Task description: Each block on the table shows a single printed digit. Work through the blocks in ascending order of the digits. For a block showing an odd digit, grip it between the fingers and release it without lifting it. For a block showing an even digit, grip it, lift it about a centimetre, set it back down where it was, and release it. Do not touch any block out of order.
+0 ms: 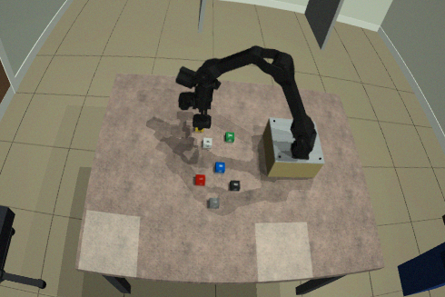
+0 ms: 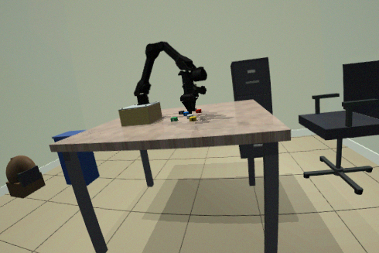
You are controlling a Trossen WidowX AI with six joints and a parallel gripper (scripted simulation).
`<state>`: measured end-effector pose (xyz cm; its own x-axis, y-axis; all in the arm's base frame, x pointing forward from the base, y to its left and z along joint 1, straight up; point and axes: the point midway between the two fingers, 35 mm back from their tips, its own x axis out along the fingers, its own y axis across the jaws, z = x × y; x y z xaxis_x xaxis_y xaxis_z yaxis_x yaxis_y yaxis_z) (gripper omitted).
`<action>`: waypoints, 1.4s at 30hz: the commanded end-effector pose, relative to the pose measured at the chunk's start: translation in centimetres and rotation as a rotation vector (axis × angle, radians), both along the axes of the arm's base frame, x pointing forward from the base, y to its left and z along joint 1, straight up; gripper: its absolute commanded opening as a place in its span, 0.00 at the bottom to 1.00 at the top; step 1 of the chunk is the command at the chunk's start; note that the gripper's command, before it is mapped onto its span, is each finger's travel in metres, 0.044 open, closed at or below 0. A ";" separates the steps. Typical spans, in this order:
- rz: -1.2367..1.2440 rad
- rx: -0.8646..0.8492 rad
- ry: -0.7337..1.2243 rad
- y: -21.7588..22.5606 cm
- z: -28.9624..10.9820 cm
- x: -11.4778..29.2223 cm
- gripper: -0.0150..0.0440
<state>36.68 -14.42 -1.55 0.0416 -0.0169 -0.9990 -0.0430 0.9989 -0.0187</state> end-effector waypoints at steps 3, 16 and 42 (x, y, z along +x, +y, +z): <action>0.005 0.005 0.007 0.1 -1.1 -0.1 0.93; 0.005 0.005 0.007 0.1 -3.3 -0.1 0.93; 0.005 0.005 0.007 0.1 -3.5 -0.1 0.46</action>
<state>36.59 -14.38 -5.03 0.0339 -0.0134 -0.9993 -0.0432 0.9990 -0.0149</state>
